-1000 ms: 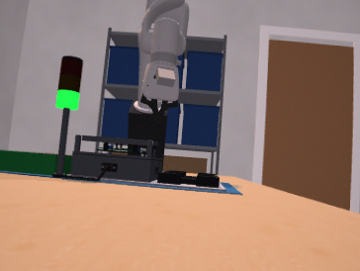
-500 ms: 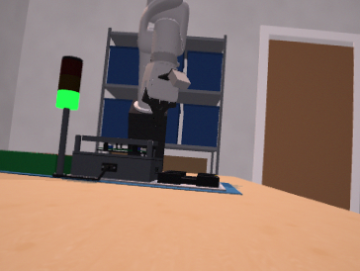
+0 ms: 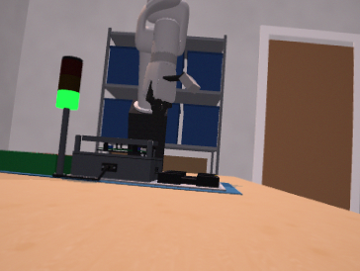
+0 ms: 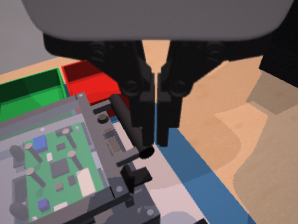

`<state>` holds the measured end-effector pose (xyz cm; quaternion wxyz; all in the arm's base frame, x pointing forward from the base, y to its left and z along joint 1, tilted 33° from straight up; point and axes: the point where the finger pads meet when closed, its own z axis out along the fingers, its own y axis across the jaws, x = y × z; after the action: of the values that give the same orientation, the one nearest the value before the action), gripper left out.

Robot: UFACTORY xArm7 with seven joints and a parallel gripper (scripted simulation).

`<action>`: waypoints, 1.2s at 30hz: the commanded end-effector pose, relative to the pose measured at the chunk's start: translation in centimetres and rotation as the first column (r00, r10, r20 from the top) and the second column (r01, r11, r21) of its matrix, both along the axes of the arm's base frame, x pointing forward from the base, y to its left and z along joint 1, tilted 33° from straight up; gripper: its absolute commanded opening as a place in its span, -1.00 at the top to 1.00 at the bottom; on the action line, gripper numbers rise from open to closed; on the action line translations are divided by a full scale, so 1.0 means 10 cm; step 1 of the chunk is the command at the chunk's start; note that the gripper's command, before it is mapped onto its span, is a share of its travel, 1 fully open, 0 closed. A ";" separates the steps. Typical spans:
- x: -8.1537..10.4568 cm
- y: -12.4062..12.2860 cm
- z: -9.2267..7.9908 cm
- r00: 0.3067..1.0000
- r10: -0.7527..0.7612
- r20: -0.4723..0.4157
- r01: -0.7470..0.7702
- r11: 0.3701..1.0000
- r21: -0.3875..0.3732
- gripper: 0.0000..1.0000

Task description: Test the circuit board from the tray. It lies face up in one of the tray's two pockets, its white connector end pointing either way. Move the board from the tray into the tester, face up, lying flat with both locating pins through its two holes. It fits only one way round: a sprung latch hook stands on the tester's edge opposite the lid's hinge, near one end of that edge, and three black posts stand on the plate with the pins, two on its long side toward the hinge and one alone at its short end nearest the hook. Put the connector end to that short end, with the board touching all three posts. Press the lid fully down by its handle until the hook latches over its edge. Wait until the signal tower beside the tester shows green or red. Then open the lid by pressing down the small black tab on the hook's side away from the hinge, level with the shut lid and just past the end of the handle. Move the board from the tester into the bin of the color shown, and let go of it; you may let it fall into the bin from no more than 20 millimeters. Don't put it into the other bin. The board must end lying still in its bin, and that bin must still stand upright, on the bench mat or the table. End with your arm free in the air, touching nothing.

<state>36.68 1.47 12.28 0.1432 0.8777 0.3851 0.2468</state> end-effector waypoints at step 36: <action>0.01 0.00 0.01 0.907 0.413 -0.084 -0.420 0.872 -0.250 0.47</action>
<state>36.69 1.47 12.28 0.1957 0.7514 0.5957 0.2056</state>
